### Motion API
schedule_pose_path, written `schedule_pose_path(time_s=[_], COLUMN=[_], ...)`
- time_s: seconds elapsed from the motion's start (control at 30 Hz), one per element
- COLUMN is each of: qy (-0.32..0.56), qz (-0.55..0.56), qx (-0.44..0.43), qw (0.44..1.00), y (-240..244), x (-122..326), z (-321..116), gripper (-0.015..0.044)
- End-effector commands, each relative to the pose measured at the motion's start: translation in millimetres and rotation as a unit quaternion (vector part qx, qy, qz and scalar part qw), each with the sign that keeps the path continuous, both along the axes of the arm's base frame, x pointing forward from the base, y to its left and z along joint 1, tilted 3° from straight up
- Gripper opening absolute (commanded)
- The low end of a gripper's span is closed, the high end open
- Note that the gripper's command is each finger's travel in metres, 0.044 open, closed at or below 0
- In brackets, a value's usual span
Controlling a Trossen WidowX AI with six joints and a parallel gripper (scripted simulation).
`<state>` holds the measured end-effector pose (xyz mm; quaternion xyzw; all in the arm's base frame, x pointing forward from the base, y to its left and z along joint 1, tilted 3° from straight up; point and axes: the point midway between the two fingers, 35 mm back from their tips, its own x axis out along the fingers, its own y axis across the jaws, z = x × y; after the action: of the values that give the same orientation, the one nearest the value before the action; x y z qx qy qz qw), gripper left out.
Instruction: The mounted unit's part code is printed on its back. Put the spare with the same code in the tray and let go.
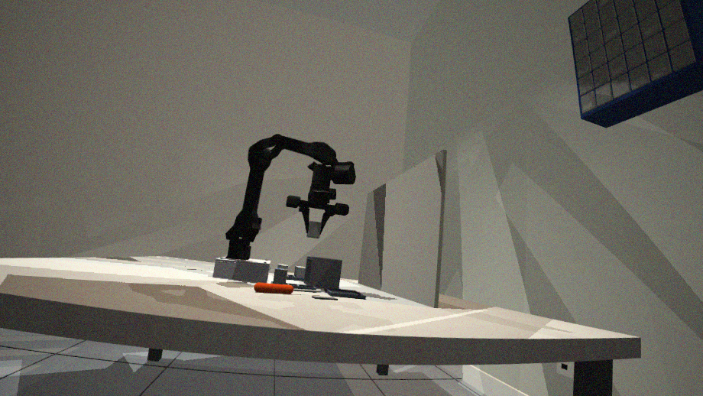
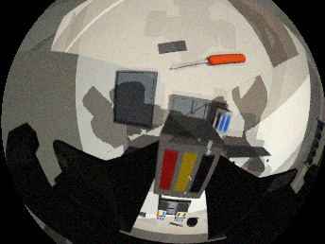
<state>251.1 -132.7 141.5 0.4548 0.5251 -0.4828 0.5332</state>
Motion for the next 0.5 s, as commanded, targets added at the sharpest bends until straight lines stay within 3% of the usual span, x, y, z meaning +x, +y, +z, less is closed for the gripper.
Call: schedule_pose_path(time_s=[0.0, 0.47], qy=[-0.003, -0.004], qz=[-0.002, -0.002], qx=[-0.003, -0.003], qw=[1.0, 1.0], y=[-1.3, -3.7], x=[6.0, 60.0], z=[5.7, 9.9], gripper=[0.0, 0.0])
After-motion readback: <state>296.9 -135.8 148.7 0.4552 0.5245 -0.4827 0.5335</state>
